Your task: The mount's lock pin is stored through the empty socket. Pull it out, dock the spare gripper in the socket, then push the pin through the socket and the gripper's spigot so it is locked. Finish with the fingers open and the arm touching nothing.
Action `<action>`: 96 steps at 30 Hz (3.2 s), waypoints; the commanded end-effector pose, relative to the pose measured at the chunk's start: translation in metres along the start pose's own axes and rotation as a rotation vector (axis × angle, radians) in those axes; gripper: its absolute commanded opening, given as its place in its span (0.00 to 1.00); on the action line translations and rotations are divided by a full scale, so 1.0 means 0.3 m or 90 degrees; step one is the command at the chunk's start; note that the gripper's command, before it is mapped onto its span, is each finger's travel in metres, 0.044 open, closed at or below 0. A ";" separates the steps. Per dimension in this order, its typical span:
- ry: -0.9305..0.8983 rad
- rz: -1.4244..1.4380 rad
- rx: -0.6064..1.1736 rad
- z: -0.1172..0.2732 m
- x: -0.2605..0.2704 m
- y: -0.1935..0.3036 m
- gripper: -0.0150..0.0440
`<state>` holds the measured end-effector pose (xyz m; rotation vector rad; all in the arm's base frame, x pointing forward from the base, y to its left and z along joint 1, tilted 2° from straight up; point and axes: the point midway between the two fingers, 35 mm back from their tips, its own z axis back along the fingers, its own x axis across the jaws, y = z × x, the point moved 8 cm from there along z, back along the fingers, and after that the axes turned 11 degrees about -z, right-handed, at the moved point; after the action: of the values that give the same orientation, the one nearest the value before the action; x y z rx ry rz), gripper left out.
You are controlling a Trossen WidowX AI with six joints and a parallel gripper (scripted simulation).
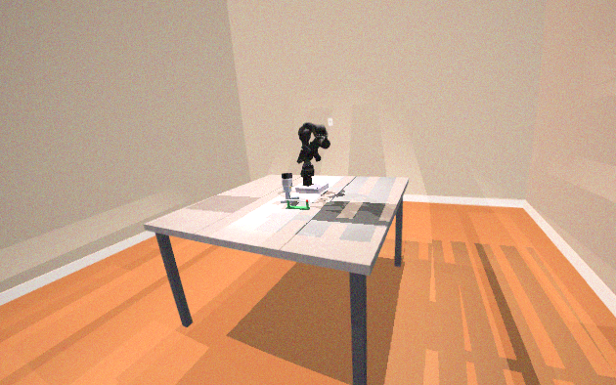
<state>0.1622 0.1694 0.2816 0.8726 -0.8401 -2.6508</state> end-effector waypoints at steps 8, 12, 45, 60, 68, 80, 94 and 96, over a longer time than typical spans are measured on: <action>0.043 -0.004 -0.087 0.118 0.048 -0.045 0.56; -0.056 -0.009 -0.098 0.061 -0.073 -0.101 0.56; -0.348 -0.086 -0.247 -0.545 -0.407 -0.299 0.56; -0.349 -0.086 -0.247 -0.619 -0.349 -0.380 0.56; -0.349 -0.086 -0.247 -0.647 -0.331 -0.408 0.56; -0.349 -0.086 -0.247 -0.689 -0.301 -0.449 0.56; -0.349 -0.086 -0.247 -0.715 -0.281 -0.474 0.51; -0.349 -0.086 -0.247 -0.715 -0.281 -0.474 0.43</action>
<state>0.3537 0.2192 0.0979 0.1109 -0.3436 -3.0641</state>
